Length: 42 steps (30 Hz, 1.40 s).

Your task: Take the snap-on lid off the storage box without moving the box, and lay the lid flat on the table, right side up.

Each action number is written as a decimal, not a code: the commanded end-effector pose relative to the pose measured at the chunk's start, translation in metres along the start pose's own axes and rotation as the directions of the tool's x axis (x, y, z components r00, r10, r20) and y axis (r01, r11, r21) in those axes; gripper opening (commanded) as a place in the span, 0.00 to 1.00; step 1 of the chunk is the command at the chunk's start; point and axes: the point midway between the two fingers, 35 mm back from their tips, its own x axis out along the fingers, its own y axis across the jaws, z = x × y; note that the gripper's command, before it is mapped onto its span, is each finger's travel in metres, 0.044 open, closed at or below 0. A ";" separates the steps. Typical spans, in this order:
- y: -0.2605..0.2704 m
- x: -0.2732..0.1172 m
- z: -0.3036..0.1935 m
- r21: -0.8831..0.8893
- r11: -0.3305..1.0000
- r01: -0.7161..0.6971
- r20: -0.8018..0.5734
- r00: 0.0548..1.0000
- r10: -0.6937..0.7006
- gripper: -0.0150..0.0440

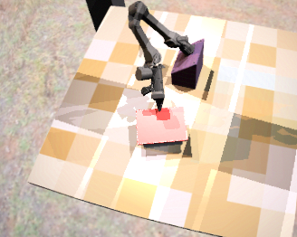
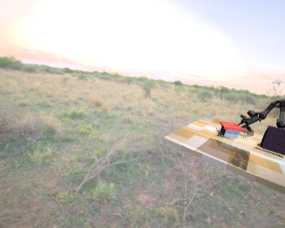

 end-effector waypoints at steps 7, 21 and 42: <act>0.001 0.001 0.000 0.003 1.000 0.001 0.001 1.000 -0.001 0.25; 0.001 0.002 0.000 0.003 1.000 0.001 0.001 1.000 -0.001 0.25; 0.022 -0.012 0.000 0.002 1.000 0.001 -0.001 1.000 -0.001 0.25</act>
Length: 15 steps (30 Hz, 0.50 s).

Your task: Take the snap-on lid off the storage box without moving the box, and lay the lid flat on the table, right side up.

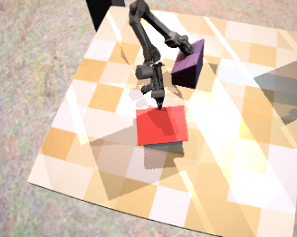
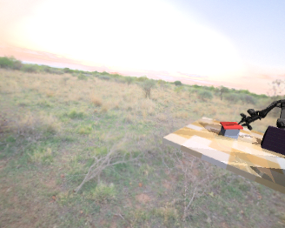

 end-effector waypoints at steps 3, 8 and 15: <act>0.012 -0.005 0.002 0.002 1.000 -0.015 0.005 1.000 0.015 0.25; 0.018 -0.008 0.002 0.003 1.000 -0.015 0.004 1.000 0.015 0.25; 0.027 -0.012 0.002 0.003 1.000 -0.015 0.004 1.000 0.015 0.25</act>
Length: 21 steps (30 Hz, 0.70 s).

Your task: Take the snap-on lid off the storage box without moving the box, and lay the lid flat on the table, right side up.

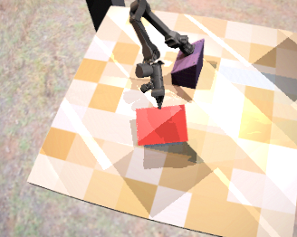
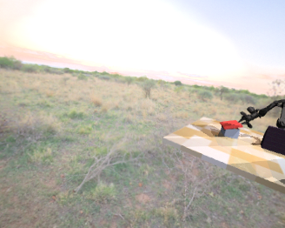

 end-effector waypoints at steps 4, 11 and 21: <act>0.015 -0.005 0.002 0.003 1.000 -0.018 0.006 1.000 0.018 0.25; 0.025 -0.007 0.002 0.003 1.000 -0.019 0.006 1.000 0.019 0.25; 0.040 -0.011 0.002 0.004 1.000 -0.019 0.005 1.000 0.019 0.25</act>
